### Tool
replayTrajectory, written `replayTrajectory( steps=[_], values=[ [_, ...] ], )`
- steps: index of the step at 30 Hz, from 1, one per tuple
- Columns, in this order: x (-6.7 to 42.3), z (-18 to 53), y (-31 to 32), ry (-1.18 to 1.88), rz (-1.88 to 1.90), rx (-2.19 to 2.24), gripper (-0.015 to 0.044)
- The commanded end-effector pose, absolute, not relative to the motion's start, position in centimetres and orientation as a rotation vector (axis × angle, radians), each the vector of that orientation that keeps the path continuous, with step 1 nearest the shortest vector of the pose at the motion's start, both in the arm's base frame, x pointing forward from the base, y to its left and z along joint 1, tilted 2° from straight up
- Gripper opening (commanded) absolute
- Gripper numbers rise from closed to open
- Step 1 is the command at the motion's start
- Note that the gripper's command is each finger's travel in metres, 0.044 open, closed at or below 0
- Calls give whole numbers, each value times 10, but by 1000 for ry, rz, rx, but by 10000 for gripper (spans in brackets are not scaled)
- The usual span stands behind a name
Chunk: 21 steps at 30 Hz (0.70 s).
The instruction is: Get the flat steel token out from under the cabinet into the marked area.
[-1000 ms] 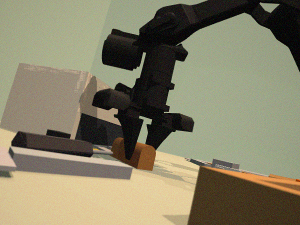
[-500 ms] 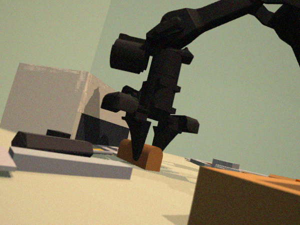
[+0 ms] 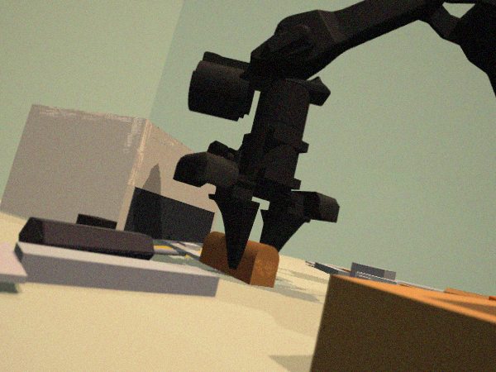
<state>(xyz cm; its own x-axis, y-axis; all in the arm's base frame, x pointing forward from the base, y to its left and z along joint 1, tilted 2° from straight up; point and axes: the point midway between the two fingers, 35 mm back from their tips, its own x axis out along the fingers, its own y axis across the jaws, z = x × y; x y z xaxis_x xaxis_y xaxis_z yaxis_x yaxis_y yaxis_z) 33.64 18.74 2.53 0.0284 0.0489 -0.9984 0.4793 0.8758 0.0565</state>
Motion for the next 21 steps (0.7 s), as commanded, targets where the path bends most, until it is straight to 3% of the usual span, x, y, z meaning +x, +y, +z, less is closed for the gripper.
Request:
replayTrajectory(
  steps=[1, 21],
  values=[
    [329, 24, 192, 1520, -353, 434, 0],
    [296, 24, 212, 1524, -352, 435, 0]
  ],
)
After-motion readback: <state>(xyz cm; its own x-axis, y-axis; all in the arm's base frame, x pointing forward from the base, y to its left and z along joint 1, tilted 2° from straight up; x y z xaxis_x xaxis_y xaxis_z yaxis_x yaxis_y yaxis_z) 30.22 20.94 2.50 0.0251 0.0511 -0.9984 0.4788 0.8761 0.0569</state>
